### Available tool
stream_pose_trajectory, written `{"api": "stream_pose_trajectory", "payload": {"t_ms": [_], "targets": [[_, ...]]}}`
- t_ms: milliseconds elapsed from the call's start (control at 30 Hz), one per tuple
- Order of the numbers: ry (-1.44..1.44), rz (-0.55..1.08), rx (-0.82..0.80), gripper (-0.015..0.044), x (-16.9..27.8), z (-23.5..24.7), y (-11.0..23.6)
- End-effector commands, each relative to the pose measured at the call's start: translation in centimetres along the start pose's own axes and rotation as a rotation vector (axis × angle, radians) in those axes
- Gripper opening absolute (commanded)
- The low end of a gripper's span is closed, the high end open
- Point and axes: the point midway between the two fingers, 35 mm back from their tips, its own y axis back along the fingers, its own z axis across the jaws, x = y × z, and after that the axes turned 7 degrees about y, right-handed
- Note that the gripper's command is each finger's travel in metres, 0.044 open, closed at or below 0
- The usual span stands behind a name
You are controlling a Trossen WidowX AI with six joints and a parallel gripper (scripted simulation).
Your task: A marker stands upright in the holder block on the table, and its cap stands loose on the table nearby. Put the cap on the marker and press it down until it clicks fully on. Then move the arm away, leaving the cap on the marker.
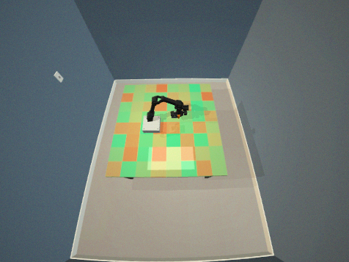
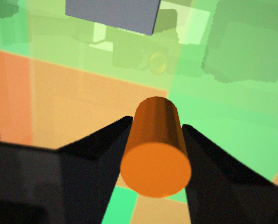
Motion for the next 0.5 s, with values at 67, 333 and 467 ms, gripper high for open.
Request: {"api": "stream_pose_trajectory", "payload": {"t_ms": [67, 333, 467], "targets": [[-0.005, 0.002, -0.004, 0.0000, -2.1, 0.6, 0.8], [-0.005, 0.000, -0.004, 0.0000, -5.1, 1.4, 1.9], [-0.006, -0.002, -0.004, 0.0000, -6.4, 1.9, 2.4]]}}
